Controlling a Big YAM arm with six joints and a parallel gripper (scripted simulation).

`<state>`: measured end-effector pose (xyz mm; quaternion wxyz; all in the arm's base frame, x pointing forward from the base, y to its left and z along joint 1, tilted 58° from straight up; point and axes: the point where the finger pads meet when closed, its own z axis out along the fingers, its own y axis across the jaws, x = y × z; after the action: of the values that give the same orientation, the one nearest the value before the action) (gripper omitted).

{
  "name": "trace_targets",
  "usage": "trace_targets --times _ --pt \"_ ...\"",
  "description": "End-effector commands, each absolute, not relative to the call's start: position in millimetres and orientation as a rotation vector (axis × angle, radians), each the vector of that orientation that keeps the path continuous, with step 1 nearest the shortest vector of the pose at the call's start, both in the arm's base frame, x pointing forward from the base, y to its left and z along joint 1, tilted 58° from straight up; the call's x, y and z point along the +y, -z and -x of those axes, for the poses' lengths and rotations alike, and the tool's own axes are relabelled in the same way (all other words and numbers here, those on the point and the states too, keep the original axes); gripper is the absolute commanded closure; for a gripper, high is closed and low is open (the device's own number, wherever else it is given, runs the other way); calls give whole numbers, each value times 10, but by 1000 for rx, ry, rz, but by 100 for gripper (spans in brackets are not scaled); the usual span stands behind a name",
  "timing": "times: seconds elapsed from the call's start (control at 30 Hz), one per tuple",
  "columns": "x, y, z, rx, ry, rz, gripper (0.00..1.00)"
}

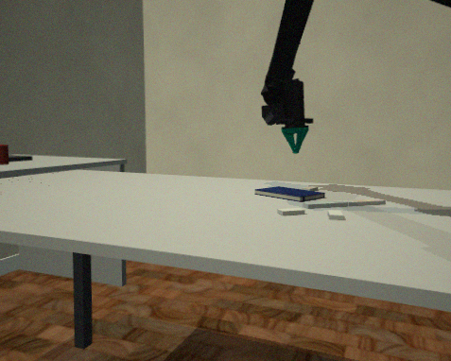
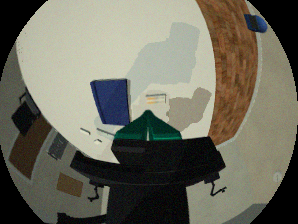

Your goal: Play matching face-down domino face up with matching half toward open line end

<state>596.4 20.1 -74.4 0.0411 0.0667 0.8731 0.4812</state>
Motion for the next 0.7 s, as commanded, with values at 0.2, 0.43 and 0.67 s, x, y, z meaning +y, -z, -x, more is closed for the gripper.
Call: trace_targets --times 0.2,0.43,0.67 --pt "-61 775 -6002 2652 -1462 -222 100" --pt "-115 789 -6008 2648 -1460 -224 100" --pt "-14 776 -5990 2653 -1461 -198 100"
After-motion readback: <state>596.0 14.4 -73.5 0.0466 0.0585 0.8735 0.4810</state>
